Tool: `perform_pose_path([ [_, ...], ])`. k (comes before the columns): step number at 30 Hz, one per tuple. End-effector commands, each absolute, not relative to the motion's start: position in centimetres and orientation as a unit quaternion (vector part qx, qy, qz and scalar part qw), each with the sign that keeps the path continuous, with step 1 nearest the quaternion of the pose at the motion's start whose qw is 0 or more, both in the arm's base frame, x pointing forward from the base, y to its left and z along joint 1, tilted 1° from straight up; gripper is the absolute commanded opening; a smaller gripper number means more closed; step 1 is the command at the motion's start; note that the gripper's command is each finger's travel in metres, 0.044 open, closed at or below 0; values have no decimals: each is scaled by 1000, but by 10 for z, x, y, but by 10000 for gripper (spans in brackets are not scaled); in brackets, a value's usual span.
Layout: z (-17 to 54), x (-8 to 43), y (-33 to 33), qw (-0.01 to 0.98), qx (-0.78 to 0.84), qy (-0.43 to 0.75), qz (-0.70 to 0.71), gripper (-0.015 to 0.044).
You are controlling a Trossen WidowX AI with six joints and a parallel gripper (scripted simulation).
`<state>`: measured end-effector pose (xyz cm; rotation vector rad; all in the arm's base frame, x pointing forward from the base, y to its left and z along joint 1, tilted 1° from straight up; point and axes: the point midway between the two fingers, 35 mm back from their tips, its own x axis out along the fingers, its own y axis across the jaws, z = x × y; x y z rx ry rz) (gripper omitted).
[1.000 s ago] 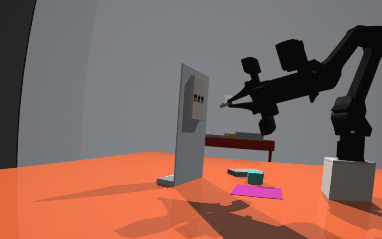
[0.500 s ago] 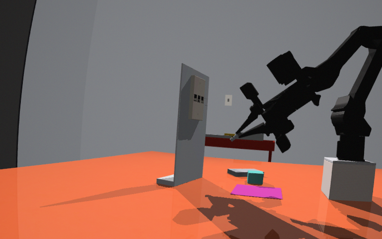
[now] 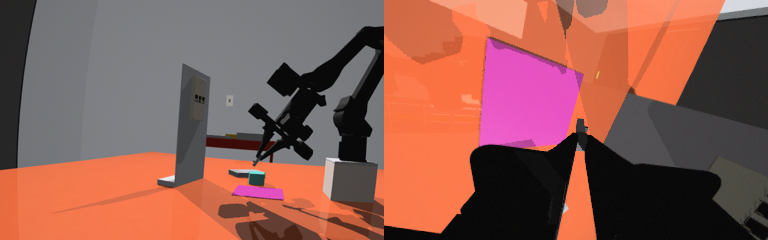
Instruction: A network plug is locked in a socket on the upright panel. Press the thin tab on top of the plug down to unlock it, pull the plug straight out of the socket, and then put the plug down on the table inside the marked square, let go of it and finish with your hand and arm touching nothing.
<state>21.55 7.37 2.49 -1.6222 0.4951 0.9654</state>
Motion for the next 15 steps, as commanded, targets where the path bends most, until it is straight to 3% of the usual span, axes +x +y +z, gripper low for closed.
perform_pose_path([
  [1,23,211,74,564,-679,213,419,0],
  [15,14,214,75,564,-679,213,419,0],
])
